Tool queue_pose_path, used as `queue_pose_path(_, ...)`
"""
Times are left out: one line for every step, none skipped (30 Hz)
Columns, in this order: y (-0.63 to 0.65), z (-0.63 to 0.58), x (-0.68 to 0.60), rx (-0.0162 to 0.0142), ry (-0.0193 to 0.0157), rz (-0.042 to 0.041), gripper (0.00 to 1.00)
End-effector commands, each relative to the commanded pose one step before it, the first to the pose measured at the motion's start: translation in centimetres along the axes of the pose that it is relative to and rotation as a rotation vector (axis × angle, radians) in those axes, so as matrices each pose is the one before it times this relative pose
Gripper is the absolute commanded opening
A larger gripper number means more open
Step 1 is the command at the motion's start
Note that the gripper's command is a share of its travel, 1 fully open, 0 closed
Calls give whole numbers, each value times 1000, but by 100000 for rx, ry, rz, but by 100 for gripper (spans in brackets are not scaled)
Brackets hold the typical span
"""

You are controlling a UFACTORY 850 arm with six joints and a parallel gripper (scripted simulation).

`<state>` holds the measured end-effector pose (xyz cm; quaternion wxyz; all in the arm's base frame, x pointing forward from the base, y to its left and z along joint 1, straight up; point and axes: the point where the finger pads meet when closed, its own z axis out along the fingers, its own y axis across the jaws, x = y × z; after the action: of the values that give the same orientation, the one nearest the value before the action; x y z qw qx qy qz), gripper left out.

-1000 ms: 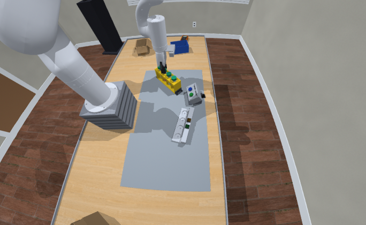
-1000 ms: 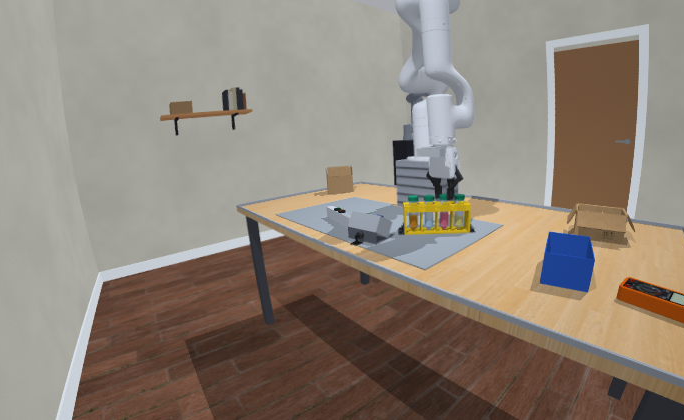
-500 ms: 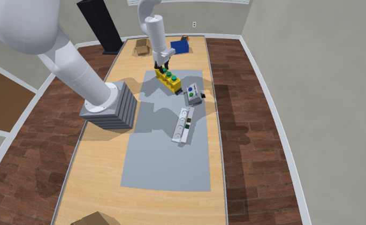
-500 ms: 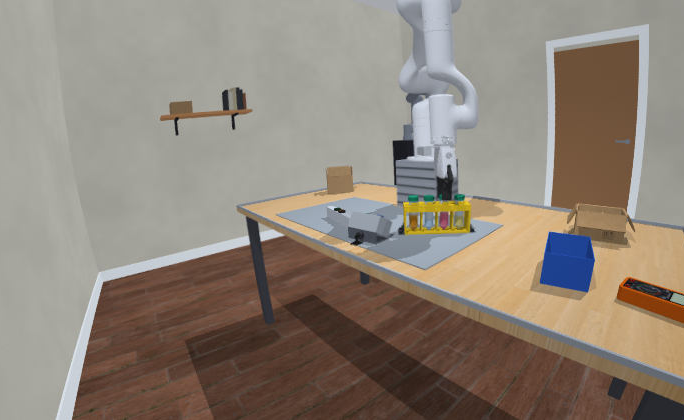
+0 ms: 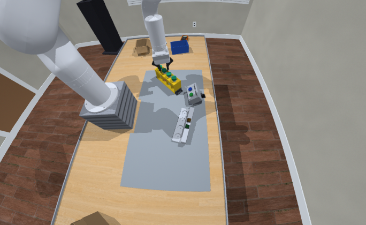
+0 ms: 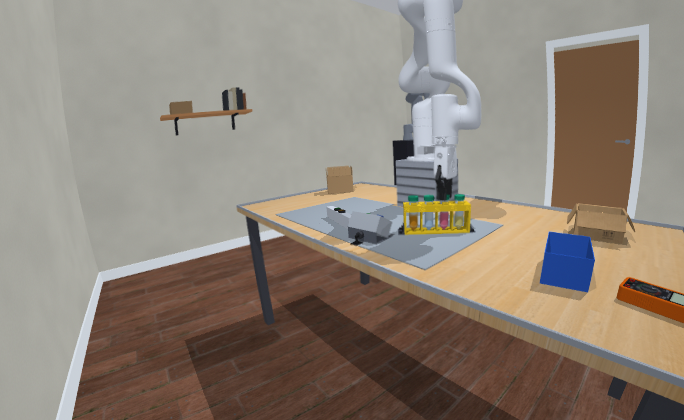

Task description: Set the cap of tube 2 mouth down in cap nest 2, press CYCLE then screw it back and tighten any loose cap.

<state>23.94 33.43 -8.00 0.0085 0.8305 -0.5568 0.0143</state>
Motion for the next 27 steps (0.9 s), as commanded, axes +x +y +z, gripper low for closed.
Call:
queue_pose_path(-73,-39,-30,-461,-2931,23270,46)
queue_pose_path(1,0,0,-2,-3,0,46)
queue_pose_path(1,0,0,-2,-2,0,46)
queue_pose_path(1,0,0,-2,-3,0,46)
queue_pose_path(0,0,0,0,0,0,46)
queue_pose_path(0,0,0,0,0,0,46)
queue_pose_path(1,1,0,-4,-5,0,46)
queue_pose_path(0,0,0,-1,-1,0,46)
queue_pose_path(1,0,0,-1,-1,0,46)
queue_pose_path(0,0,0,-1,-2,0,0)
queue_pose_path(-6,-3,0,21,26,-2,0)
queue_pose_path(1,1,0,-3,-4,0,0)
queue_pose_path(1,1,0,-3,-4,0,0)
queue_pose_path(1,0,0,-3,-3,0,0)
queue_pose_path(1,0,0,-2,-3,0,0)
queue_pose_path(1,0,0,-2,-3,0,0)
queue_pose_path(0,0,0,-2,-2,0,0)
queue_pose_path(0,0,0,-2,-2,0,0)
queue_pose_path(0,0,0,-2,-2,0,0)
queue_pose_path(0,0,0,-1,-2,0,0)
queue_pose_path(0,0,0,-1,-2,0,0)
queue_pose_path(0,0,0,0,0,0,0)
queue_pose_path(0,0,0,0,0,0,0)
queue_pose_path(-4,-2,0,15,18,-1,0)
queue_pose_path(2,-2,0,-7,-9,-4999,0)
queue_pose_path(-4,-6,-1,15,22,-5001,0)
queue_pose_path(6,1,-1,-18,-30,-4998,0)
